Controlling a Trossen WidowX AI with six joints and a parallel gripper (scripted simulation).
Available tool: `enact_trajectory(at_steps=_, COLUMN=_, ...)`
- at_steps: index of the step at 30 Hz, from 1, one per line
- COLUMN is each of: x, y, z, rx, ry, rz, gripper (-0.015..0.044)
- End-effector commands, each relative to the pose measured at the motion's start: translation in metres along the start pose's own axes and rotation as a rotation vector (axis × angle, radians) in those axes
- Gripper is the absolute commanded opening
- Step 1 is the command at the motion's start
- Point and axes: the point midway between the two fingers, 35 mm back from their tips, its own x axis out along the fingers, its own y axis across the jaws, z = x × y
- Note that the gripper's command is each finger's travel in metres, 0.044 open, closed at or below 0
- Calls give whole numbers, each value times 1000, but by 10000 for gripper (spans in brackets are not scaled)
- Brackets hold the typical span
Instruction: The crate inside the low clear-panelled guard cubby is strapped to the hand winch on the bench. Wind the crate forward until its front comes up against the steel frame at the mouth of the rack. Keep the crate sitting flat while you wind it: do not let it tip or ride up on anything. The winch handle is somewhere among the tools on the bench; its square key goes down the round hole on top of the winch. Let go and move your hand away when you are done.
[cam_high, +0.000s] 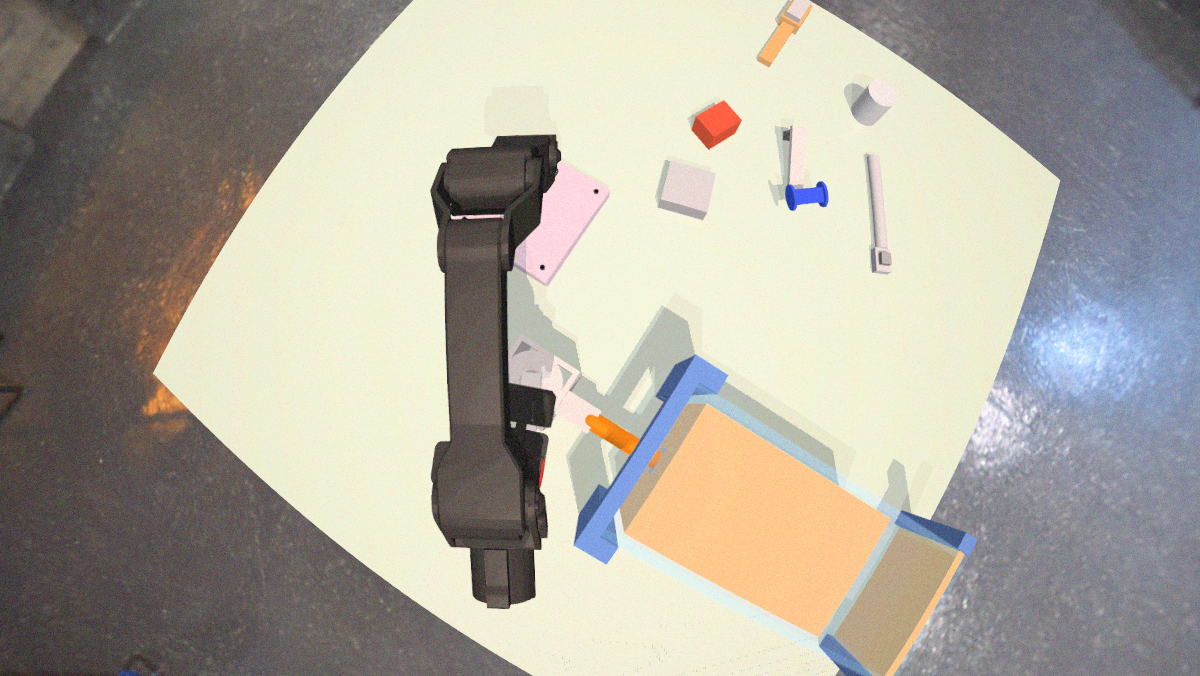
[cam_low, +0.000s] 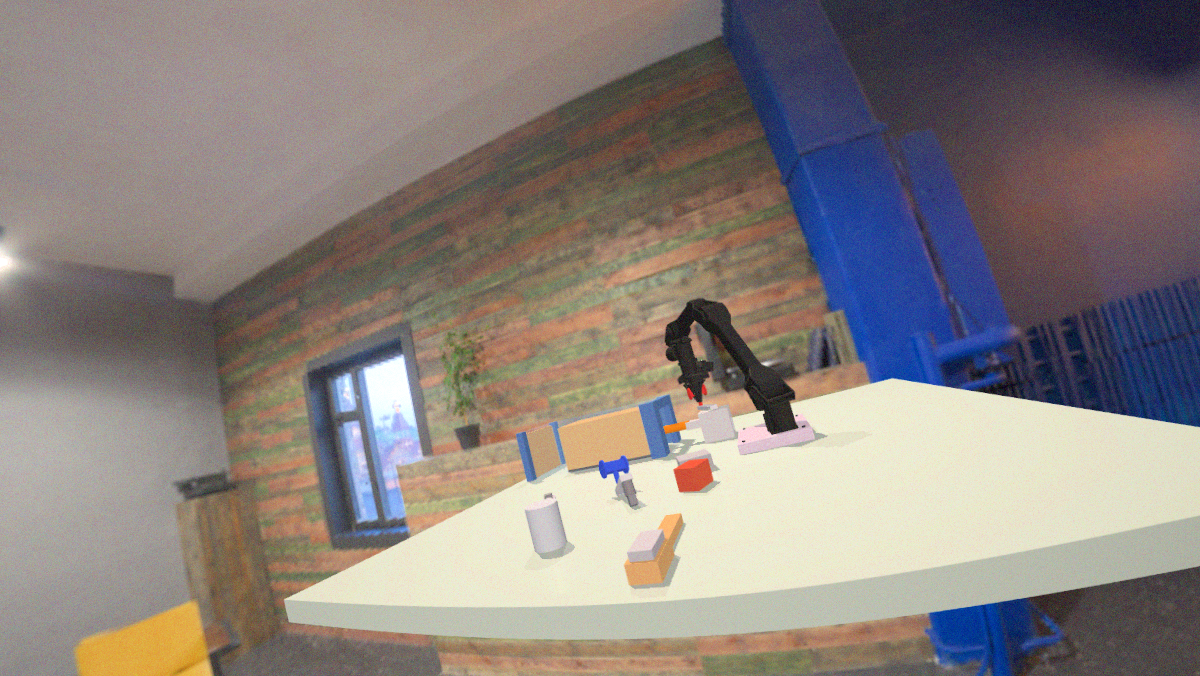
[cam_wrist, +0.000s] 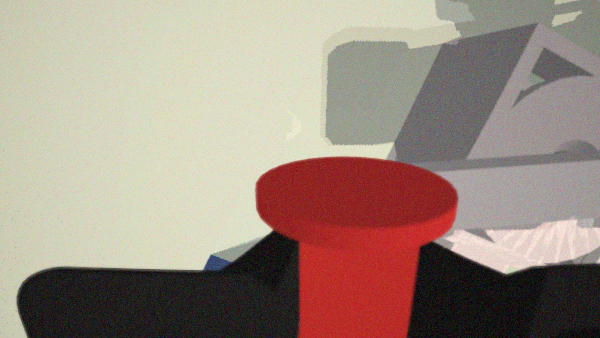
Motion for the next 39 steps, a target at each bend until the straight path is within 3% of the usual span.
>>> enact_trajectory(at_steps=1, x=-1, y=-7, z=-28, rx=-51, ry=34, rz=-11, gripper=0)
enact_trajectory(at_steps=39, x=-2, y=-24, z=-55, rx=-50, ry=37, rz=-13, gripper=0)
